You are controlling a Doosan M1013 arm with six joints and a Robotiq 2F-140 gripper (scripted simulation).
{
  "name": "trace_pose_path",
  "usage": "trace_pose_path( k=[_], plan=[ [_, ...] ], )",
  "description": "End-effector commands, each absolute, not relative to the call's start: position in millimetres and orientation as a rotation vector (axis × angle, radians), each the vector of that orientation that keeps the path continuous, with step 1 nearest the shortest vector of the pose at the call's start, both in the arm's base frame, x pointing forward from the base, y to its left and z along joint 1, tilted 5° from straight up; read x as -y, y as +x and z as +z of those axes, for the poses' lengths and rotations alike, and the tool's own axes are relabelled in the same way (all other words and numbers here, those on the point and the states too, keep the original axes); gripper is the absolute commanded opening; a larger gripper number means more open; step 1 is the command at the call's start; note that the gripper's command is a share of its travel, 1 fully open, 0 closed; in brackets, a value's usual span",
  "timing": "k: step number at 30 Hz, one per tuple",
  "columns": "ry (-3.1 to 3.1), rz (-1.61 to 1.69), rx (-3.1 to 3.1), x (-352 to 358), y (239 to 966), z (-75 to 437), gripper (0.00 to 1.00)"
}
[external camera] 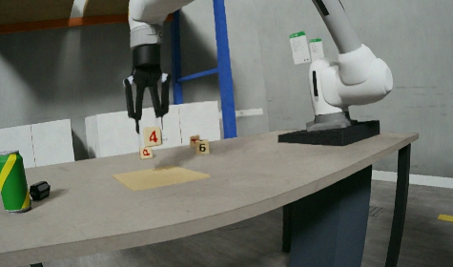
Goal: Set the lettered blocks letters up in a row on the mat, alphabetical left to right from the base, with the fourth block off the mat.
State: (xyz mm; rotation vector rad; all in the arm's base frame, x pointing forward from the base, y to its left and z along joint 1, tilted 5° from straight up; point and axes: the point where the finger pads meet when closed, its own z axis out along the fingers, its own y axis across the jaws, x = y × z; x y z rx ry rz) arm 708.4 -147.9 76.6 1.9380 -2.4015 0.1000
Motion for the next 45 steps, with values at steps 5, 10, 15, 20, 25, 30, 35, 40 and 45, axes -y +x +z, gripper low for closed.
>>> trace_pose_path(
  k=[5, 10, 15, 20, 25, 30, 35, 40, 45],
  plan=[
    [1.939, 0.101, 2.402, 150.5, 709.1, 44.4, 0.33],
    [1.939, 0.101, 2.402, 152.3, 709.2, 22.9, 0.33],
    [1.939, 0.101, 2.402, 153.0, 709.2, 14.2, 0.33],
    [1.939, 0.101, 2.402, 153.6, 709.2, 7.7, 0.33],
    [1.939, 0.101, 2.402, 153.6, 709.2, 7.3, 0.33],
    [1.939, 0.101, 2.402, 153.6, 709.2, 7.3, 0.33],
    [1.939, 0.101, 2.402, 153.6, 709.2, 7.3, 0.33],
    [1.939, 0.101, 2.402, 153.4, 709.3, 7.3, 0.33],
    [1.938, 0.101, 2.402, 153.2, 709.4, 7.3, 0.33]
  ],
)
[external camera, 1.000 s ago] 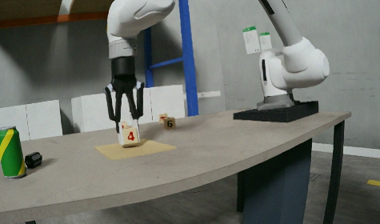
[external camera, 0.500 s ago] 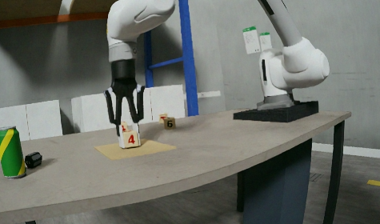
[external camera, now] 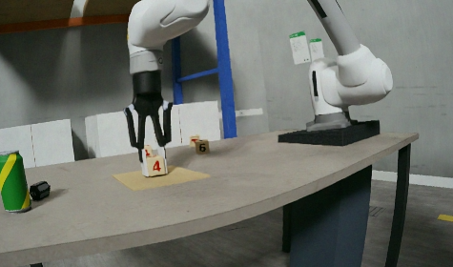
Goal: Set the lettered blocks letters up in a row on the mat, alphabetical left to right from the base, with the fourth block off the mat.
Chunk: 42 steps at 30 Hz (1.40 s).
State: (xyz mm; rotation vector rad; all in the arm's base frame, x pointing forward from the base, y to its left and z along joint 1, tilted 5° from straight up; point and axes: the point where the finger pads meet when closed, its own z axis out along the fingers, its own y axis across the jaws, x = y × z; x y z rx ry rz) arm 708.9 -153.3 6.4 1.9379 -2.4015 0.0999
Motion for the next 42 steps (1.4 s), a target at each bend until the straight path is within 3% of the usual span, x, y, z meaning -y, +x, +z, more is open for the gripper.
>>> trace_pose_path(
  k=[1, 42],
  plan=[
    [1.938, 0.101, 2.402, 153.2, 709.4, 7.3, 0.33],
    [1.938, 0.101, 2.403, 153.5, 709.4, 3.4, 0.33]
  ],
)
